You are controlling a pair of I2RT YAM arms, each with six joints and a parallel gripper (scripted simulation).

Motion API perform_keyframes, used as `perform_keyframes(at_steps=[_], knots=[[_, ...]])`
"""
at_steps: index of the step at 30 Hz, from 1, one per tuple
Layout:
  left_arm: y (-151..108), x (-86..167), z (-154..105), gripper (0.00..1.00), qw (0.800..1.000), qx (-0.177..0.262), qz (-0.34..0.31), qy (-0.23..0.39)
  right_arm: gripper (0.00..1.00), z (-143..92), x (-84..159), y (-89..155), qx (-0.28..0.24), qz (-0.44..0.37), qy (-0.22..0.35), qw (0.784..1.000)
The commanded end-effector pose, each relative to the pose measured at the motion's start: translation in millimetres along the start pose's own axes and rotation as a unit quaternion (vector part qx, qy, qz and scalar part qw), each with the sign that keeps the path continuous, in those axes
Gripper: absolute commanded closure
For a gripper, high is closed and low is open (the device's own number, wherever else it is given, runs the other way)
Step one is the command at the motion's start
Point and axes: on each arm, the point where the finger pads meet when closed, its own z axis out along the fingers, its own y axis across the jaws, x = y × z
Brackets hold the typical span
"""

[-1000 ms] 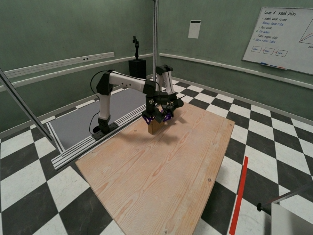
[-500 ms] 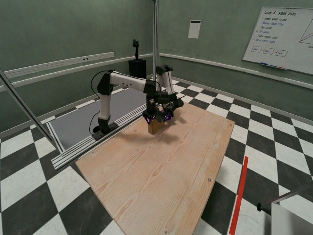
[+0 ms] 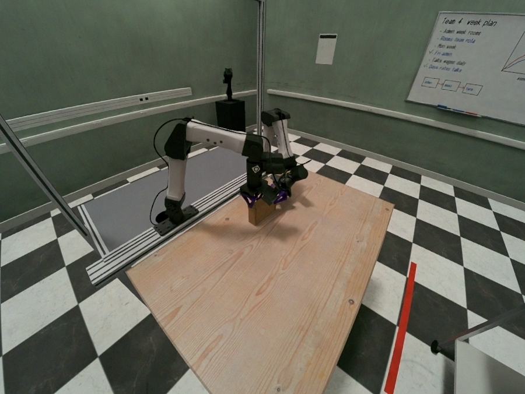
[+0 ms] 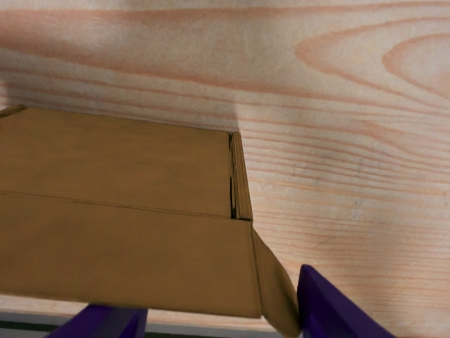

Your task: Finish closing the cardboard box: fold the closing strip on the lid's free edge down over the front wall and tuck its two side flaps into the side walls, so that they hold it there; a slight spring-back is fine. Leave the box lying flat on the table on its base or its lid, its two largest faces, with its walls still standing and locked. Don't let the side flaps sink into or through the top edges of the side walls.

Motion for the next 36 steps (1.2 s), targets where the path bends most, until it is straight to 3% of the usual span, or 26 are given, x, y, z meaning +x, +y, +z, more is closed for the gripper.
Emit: perform_keyframes(at_steps=[1,34,36], knots=[[-1,11,0,0.55,1.000,-0.004,-0.014,0.007,0.46,-6,-3,7,-0.002,0.001,-0.007,1.000],[-1,11,0,0.55,1.000,-0.004,-0.014,0.007,0.46,-9,-6,18,-0.007,0.002,-0.013,1.000],[-1,11,0,0.55,1.000,-0.004,-0.014,0.007,0.46,-1,-5,20,0.001,0.001,-0.003,1.000]])
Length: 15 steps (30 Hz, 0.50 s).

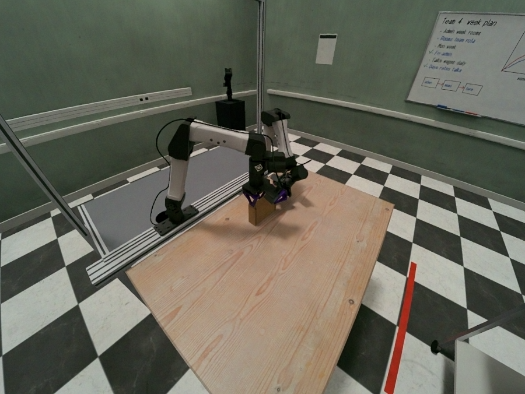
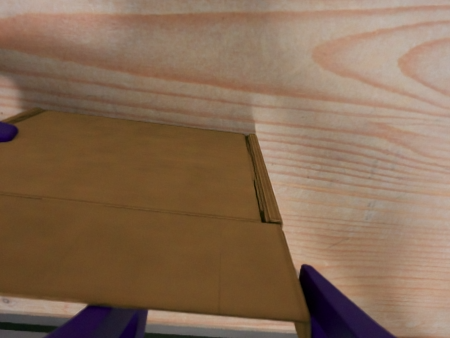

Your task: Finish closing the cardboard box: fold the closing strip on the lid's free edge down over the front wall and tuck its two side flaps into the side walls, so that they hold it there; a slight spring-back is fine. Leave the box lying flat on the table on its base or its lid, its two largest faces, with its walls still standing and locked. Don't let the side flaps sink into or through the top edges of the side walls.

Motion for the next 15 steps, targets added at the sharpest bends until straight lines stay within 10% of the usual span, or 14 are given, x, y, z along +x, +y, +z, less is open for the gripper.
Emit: perform_keyframes(at_steps=[1,15], knots=[[-1,11,1,0.55,1.000,-0.004,-0.014,0.007,0.46,-2,-4,9,-0.002,0.000,-0.005,1.000],[-1,11,1,0.55,1.000,-0.003,-0.015,0.007,0.46,-9,2,7,-0.011,0.026,-0.014,1.000]])
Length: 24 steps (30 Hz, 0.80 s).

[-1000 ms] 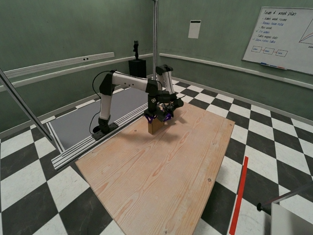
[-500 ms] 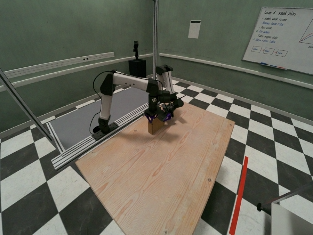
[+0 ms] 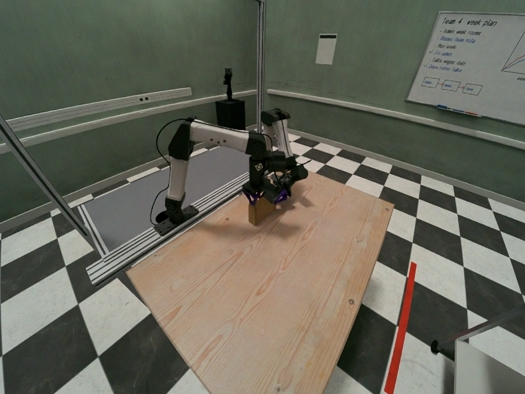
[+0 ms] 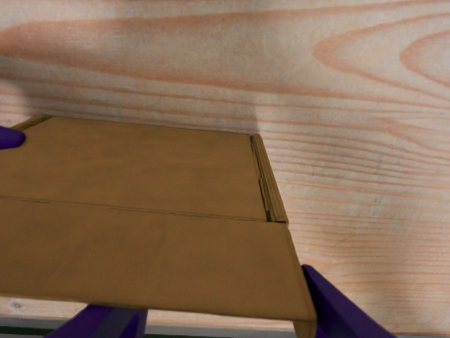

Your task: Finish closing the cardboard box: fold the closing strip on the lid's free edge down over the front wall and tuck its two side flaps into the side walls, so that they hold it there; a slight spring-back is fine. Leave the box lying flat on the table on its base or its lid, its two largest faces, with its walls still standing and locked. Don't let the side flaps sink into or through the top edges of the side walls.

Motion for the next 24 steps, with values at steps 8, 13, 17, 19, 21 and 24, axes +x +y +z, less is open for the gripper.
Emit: perform_keyframes(at_steps=[8,13,17,19,21,24], knots=[[-2,11,1,0.55,1.000,-0.003,-0.014,0.007,0.46,-9,5,4,-0.013,0.028,-0.014,0.999],[-2,11,1,0.55,1.000,-0.003,-0.014,0.007,0.46,-9,6,4,-0.014,0.040,-0.015,0.999],[-2,11,1,0.55,1.000,-0.003,-0.014,0.007,0.46,4,6,5,-0.001,0.045,0.000,0.999],[-2,11,1,0.55,1.000,-0.003,-0.014,0.007,0.46,5,7,4,0.001,0.049,0.002,0.999],[-2,11,1,0.55,1.000,-0.003,-0.014,0.007,0.46,-1,7,4,-0.006,0.054,-0.005,0.998],[-2,11,1,0.55,1.000,-0.003,-0.014,0.007,0.46,-8,7,4,-0.013,0.061,-0.013,0.998]])
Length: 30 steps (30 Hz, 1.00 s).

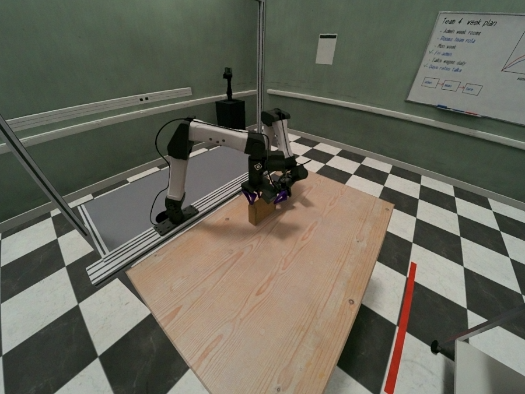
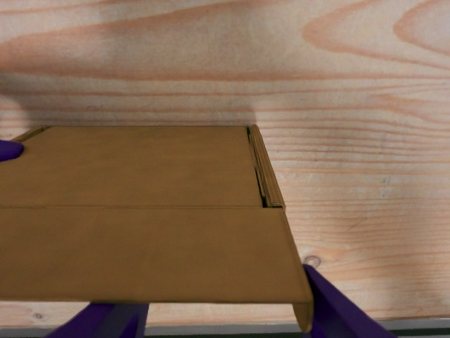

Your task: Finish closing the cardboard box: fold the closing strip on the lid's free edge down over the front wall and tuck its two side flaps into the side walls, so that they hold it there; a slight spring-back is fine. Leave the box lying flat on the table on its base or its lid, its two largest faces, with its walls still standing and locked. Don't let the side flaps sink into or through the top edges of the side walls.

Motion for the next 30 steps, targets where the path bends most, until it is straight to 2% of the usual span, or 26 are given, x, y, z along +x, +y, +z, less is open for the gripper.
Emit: perform_keyframes(at_steps=[1,18,30], knots=[[-1,11,0,0.55,1.000,-0.003,-0.015,0.007,0.46,-8,3,4,-0.015,0.012,-0.014,1.000],[-1,11,0,0.55,1.000,-0.003,-0.015,0.007,0.46,2,0,9,-0.007,0.032,-0.005,0.999],[-1,11,0,0.55,1.000,-0.003,-0.015,0.007,0.46,-5,-3,14,-0.016,0.033,-0.013,0.999]])
